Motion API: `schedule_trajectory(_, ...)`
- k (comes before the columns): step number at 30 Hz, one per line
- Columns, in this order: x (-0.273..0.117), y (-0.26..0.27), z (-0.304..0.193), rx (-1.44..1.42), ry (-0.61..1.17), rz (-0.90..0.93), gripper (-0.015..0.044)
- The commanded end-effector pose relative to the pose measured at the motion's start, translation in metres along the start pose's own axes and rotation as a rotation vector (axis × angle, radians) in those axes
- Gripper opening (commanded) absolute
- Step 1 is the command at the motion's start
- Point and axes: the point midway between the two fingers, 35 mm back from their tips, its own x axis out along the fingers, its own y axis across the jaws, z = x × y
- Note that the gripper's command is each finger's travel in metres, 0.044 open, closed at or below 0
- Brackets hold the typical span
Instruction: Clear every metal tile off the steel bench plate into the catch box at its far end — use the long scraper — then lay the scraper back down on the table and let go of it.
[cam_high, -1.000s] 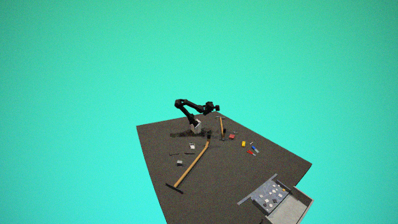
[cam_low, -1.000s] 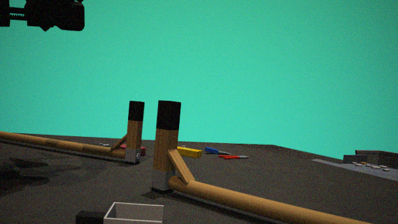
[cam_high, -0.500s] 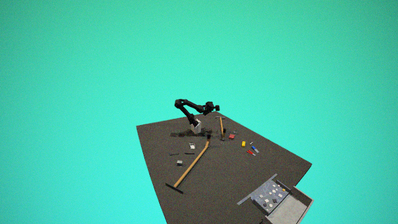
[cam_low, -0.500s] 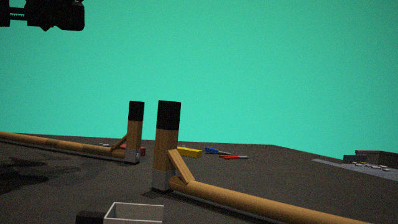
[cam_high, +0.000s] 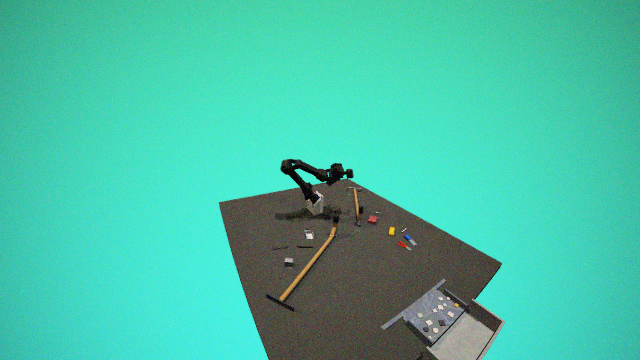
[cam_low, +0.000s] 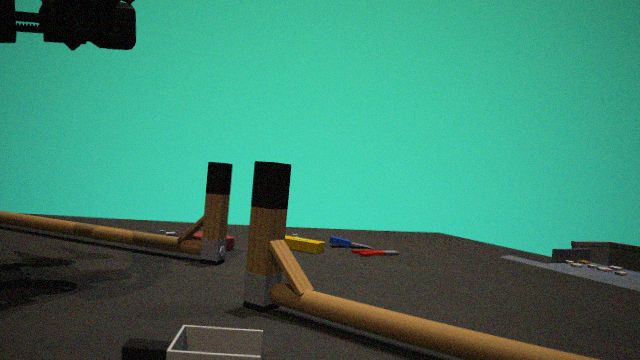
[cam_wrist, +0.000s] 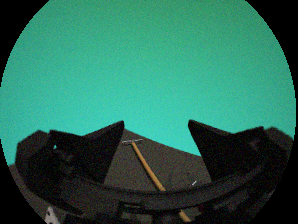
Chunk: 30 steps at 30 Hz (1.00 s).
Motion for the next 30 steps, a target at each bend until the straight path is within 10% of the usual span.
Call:
schedule_trajectory(1, 0.0, 0.0, 0.0, 0.0, 0.0, 0.0, 0.044)
schedule_trajectory(7, 0.0, 0.0, 0.0, 0.0, 0.0, 0.0, 0.044)
schedule_trajectory(24, -0.02, -0.05, -0.003, 0.146, 0.046, -0.153, 0.0)
schedule_trajectory(30, -0.029, -0.069, -0.004, 0.204, 0.071, -0.211, 0.0)
